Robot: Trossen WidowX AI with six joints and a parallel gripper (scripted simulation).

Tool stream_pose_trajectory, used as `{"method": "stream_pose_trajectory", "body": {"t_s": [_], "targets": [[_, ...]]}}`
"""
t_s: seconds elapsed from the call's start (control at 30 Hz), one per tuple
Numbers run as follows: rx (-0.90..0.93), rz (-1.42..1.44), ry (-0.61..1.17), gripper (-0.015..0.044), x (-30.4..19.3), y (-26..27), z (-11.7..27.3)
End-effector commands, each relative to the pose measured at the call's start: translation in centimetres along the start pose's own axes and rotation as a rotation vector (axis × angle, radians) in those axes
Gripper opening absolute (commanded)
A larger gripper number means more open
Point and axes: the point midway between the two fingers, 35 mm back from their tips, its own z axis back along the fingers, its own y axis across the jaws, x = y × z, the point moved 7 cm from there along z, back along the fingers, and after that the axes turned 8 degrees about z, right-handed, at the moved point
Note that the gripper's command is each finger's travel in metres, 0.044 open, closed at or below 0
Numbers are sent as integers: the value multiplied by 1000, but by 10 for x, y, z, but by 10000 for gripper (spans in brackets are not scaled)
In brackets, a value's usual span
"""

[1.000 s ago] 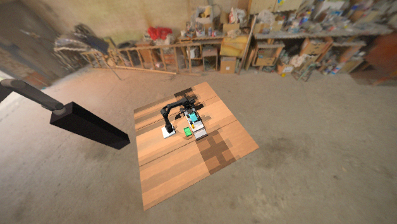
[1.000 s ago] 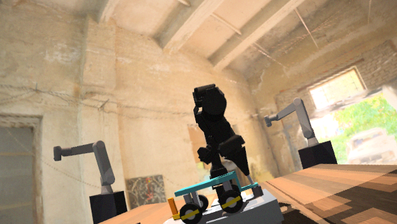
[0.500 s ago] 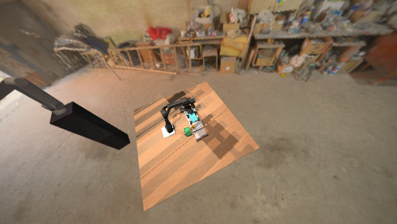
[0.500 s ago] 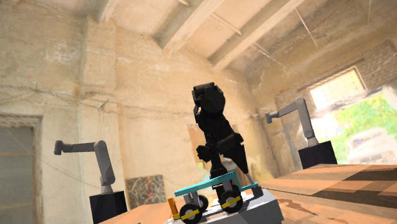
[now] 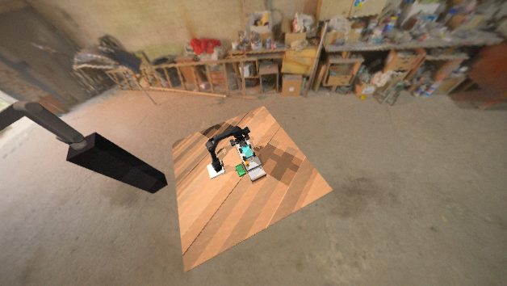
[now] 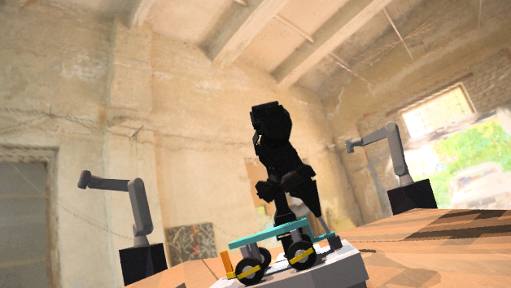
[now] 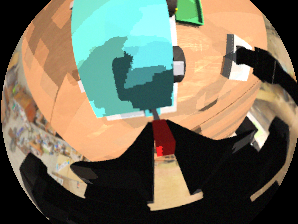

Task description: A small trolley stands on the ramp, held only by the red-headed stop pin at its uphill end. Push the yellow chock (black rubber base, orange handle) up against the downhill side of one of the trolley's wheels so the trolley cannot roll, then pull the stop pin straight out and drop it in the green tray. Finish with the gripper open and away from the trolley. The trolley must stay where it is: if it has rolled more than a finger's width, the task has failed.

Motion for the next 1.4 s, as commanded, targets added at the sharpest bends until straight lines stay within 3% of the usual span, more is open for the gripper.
{"method": "stream_pose_trajectory", "body": {"t_s": [0.0,1.37], "targets": [[10,7,7,0,-2,1,5],[10,7,7,0,-12,4,13]]}}
